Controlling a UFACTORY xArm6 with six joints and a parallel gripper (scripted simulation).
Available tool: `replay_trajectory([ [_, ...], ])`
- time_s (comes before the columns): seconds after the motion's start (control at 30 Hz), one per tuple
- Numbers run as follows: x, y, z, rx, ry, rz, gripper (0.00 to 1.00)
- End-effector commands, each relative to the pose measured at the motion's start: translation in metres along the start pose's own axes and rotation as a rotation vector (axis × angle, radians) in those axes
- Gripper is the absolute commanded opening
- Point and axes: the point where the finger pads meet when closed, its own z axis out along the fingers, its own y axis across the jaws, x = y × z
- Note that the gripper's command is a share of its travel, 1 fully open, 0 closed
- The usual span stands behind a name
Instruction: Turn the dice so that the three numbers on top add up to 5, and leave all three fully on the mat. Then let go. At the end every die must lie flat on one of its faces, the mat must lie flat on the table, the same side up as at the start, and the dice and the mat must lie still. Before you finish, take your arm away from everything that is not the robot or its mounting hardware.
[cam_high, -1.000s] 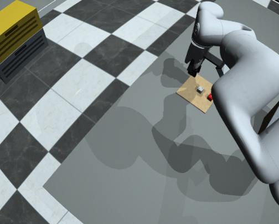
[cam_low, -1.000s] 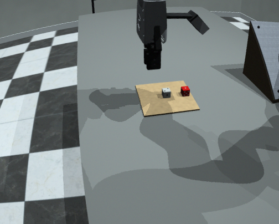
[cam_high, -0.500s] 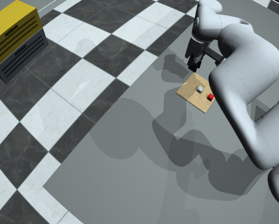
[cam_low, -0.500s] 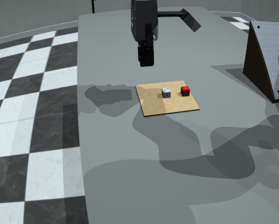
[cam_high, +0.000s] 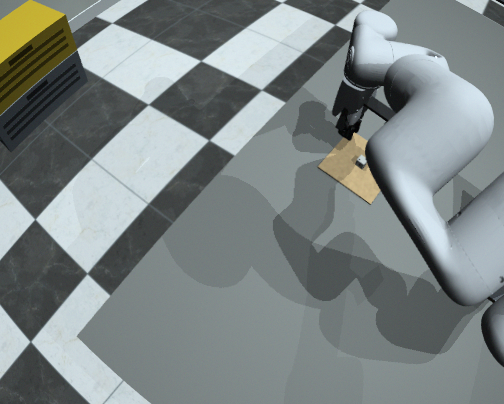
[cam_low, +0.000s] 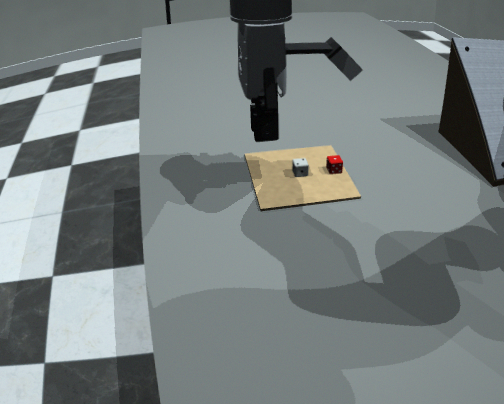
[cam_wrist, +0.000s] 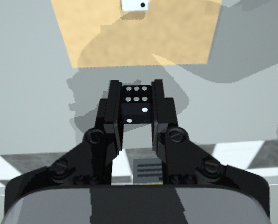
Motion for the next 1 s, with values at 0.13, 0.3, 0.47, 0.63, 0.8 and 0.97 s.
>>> replay_trajectory([
  [0.13,-0.003,0.000,0.039,0.001,-0.005,-0.002,0.15],
  [0.3,-0.003,0.000,0.055,0.001,-0.005,-0.002,0.15],
  [0.47,-0.003,0.000,0.060,0.001,-0.005,-0.002,0.15],
  [0.63,-0.003,0.000,0.062,0.001,-0.005,-0.002,0.15],
  [0.8,-0.003,0.000,0.062,0.001,-0.005,-0.002,0.15],
  [0.97,-0.003,0.000,0.062,0.001,-0.005,-0.002,0.15],
])
